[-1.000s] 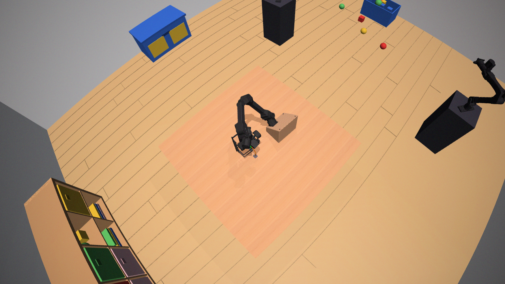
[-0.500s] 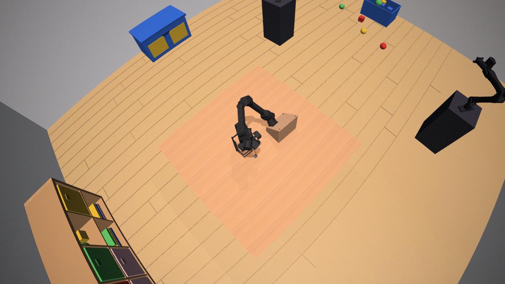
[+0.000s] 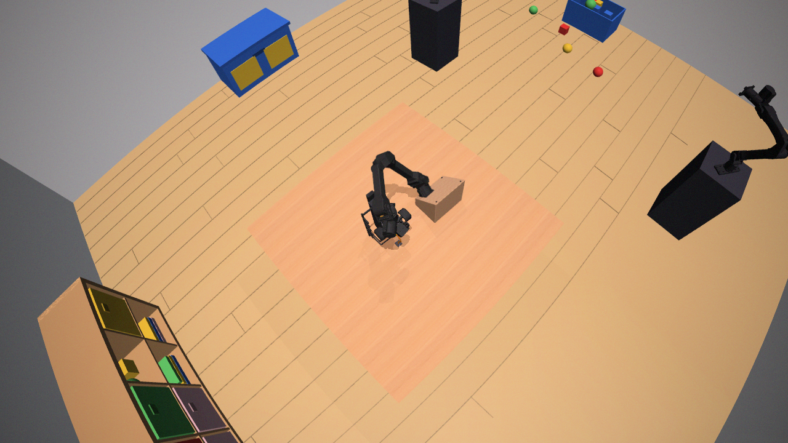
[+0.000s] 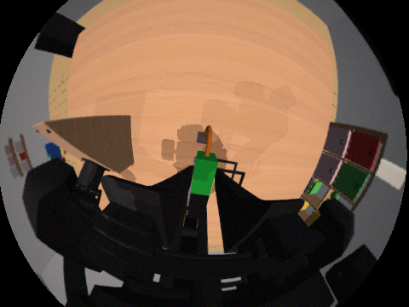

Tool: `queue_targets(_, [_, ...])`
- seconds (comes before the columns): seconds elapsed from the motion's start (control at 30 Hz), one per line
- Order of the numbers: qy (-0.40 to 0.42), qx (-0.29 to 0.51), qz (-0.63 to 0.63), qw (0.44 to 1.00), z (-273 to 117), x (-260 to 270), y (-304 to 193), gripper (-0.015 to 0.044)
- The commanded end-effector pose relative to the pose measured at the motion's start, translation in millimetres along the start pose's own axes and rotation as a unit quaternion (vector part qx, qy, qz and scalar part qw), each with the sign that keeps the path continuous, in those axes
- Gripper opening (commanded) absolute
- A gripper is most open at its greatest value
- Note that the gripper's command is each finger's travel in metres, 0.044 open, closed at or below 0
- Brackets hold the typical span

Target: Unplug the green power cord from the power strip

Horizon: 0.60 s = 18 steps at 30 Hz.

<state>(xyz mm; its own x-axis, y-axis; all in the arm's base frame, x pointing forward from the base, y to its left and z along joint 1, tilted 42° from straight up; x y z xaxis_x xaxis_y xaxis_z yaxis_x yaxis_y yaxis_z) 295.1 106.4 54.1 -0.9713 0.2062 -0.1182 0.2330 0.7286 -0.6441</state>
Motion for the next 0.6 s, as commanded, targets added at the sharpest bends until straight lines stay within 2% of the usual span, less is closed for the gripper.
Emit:
queue_targets(0.0, [0.0, 0.002, -0.003, 1.0, 2, 0, -3, 0.021])
queue_targets(0.17, [0.0, 0.002, -0.003, 1.0, 2, 0, -3, 0.0341])
queue_targets(0.3, [0.0, 0.001, -0.003, 1.0, -3, 1, 19, 0.044])
queue_targets(0.43, [0.0, 0.0, -0.003, 1.0, -10, 7, 55, 0.044])
queue_targets(0.57, [0.0, 0.0, -0.003, 1.0, -10, 8, 57, 0.044])
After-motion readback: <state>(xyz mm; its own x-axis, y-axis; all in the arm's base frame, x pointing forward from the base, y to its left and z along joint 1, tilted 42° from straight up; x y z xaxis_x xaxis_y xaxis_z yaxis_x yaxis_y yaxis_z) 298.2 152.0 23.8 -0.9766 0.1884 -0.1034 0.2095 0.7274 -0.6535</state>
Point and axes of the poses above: the point midway between the two fingers, 35 mm back from their tips, its own z axis out along the fingers, its own x axis across the jaws, y = z × x, the point moved 4 cm from there along -z, back along the fingers, and after that the axes turned 7 degrees about z, right-handed, at the moved point
